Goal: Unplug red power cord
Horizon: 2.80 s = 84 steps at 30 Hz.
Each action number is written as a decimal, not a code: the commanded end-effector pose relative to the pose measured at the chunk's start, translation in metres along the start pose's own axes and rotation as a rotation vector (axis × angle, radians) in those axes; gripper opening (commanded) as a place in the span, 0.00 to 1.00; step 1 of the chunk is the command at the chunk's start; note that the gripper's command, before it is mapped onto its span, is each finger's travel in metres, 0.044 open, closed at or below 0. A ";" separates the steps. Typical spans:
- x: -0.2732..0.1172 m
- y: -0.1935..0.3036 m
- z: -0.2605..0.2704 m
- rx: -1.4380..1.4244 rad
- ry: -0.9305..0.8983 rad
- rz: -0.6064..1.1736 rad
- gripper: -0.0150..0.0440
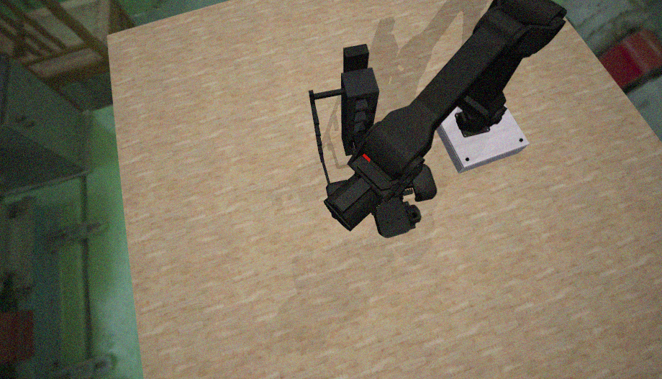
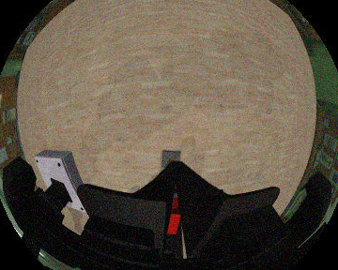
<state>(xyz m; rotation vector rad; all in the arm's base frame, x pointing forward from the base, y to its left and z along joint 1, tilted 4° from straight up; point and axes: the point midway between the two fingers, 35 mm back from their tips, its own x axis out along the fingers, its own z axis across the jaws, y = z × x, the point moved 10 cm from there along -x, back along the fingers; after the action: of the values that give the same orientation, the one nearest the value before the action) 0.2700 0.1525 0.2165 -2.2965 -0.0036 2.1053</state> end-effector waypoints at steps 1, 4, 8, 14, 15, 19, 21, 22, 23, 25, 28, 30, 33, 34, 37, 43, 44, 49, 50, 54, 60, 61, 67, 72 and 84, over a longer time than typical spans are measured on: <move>-0.001 0.000 -0.001 0.003 0.005 0.004 0.25; -0.001 0.000 -0.001 0.003 0.005 0.004 0.25; -0.001 0.000 -0.001 0.001 0.002 -0.001 0.34; -0.001 0.000 -0.001 0.001 0.002 -0.001 0.53; -0.001 0.000 -0.001 0.001 0.002 -0.001 0.53; -0.001 0.000 -0.001 0.001 0.002 -0.001 0.53; -0.001 0.000 -0.001 0.001 0.002 -0.001 0.53; -0.002 0.000 -0.001 0.001 0.003 0.000 0.53; -0.006 -0.001 -0.001 0.002 0.004 0.002 0.53; -0.009 -0.001 -0.001 0.003 0.005 0.004 0.53; -0.009 -0.001 -0.001 0.003 0.005 0.004 0.53; -0.009 0.001 -0.001 0.003 0.005 0.004 0.53; -0.009 0.005 -0.001 0.003 0.005 0.004 0.53; -0.009 0.006 -0.001 0.003 0.005 0.004 0.53; -0.009 0.011 -0.002 0.003 0.005 0.005 0.53; -0.009 0.021 -0.002 0.003 0.004 0.006 0.53; -0.009 0.023 -0.002 0.003 0.004 0.006 0.53; -0.009 0.031 -0.003 0.003 0.004 0.007 0.53; -0.009 0.033 -0.003 0.003 0.004 0.007 0.53; -0.009 0.039 -0.002 0.003 0.004 0.008 0.53; -0.009 0.049 -0.002 0.003 0.004 0.008 0.53; -0.009 0.051 -0.002 0.003 0.005 0.009 0.53; -0.009 0.060 -0.001 0.003 0.005 0.010 0.53; -0.009 0.068 0.000 0.002 0.005 0.010 0.53; -0.009 0.081 0.002 0.002 0.005 0.012 0.53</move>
<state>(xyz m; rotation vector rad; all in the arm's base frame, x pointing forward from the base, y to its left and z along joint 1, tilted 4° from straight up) 0.2670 0.0731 0.2255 -2.3119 0.0216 2.0977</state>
